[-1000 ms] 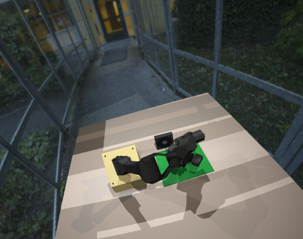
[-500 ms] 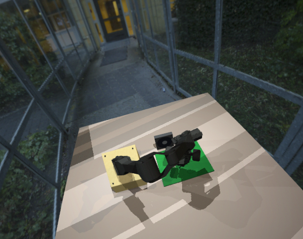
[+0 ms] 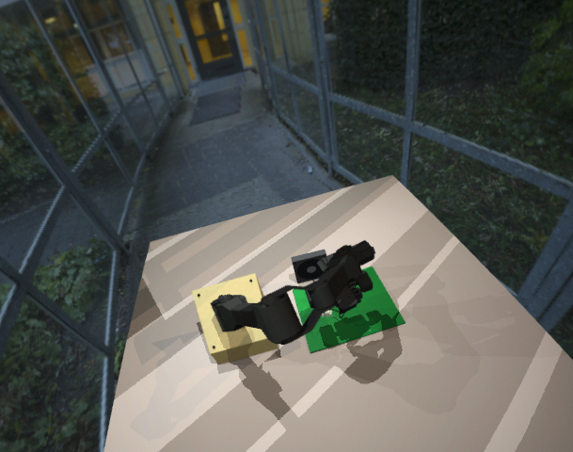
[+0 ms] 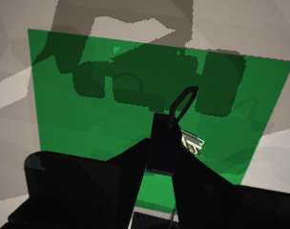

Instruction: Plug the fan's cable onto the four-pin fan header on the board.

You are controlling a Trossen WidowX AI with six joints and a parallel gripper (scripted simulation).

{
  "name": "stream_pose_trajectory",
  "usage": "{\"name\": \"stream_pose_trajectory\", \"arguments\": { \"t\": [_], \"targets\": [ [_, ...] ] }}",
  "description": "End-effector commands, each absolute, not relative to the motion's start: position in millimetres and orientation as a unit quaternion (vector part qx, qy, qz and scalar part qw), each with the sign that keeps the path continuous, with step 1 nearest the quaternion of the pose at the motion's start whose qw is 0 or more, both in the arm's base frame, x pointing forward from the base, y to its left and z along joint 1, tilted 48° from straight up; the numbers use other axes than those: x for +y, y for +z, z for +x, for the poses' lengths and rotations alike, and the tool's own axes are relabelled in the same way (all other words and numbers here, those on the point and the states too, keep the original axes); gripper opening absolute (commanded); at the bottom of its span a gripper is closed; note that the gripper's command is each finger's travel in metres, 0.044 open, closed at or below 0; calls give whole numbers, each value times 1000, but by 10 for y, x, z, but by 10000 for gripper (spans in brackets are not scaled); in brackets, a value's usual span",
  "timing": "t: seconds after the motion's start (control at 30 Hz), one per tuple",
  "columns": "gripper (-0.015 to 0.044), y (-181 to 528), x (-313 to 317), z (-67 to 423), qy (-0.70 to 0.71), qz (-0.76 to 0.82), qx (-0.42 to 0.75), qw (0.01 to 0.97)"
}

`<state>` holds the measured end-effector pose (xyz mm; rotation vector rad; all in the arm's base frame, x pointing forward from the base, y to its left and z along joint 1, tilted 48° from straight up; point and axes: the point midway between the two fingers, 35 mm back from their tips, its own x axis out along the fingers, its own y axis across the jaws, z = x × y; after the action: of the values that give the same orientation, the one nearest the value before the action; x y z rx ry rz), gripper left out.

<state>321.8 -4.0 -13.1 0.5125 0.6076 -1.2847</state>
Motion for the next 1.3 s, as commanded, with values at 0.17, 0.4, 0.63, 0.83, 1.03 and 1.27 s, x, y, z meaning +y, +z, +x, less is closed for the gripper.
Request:
{"name": "stream_pose_trajectory", "arguments": {
  "t": [0.17,0.4,0.63,0.83,1.03,1.27],
  "targets": [
    [0,-197,-25,3089,-531,110,370,754],
    [0,-233,-13,3009,-482,18,432,762],
    [0,-266,-3,2929,-426,-75,487,758],
    [0,-294,3,2860,-373,-154,529,746],
    [0,-320,8,2792,-318,-229,564,727],
    [0,-330,1,2786,-311,-237,568,724]
  ]
}}
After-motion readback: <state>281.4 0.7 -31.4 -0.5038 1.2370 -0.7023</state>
